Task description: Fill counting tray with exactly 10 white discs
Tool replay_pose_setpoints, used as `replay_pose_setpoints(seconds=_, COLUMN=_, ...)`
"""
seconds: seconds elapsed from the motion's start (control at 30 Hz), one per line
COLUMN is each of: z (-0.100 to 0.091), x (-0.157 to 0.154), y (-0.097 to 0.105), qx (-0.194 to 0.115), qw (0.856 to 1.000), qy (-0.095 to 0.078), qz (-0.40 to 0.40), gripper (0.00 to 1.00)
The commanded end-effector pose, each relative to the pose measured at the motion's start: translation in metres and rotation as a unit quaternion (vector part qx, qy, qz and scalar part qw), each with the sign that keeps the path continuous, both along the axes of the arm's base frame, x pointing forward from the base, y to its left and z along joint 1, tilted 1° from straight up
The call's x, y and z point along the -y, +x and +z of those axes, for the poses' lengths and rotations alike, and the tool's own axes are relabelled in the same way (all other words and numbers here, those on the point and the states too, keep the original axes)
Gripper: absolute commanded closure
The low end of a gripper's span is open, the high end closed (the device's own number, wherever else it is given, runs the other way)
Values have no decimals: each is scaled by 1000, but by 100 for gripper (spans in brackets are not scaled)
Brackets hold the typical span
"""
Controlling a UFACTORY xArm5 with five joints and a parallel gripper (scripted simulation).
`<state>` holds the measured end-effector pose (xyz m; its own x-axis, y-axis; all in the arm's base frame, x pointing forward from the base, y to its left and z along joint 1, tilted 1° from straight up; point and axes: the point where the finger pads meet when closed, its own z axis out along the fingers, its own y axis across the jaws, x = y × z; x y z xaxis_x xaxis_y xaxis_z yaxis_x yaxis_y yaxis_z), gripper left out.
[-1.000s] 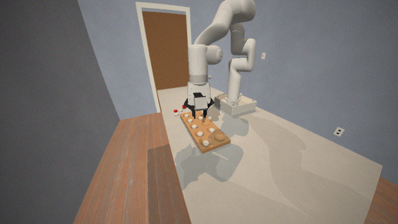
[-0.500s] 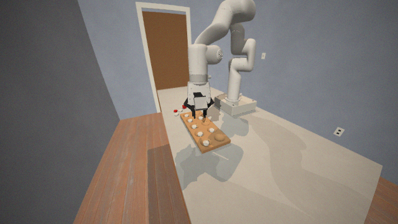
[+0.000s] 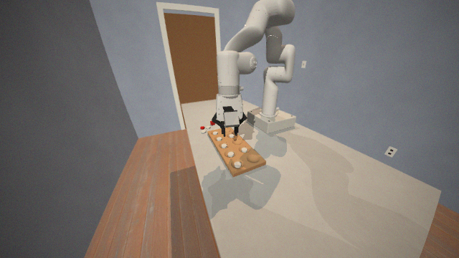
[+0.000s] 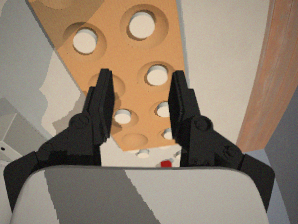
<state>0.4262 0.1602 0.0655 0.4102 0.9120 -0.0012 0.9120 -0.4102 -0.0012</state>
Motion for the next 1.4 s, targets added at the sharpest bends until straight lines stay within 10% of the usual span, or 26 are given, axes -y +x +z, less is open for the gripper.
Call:
replay_pose_setpoints(seconds=0.0, z=1, x=0, y=1, qx=2, qw=1000, qy=1, qz=0, gripper=53)
replay_pose_setpoints(seconds=0.5, z=1, x=2, y=2, qx=2, qw=1000, qy=1, qz=-5, gripper=53)
replay_pose_setpoints(seconds=0.97, z=-3, x=91, y=19, qx=1, qw=972, qy=0, qz=-233, gripper=53)
replay_pose_setpoints(seconds=1.37, z=-7, x=188, y=16, qx=0, qw=886, qy=-1, qz=-464, gripper=53)
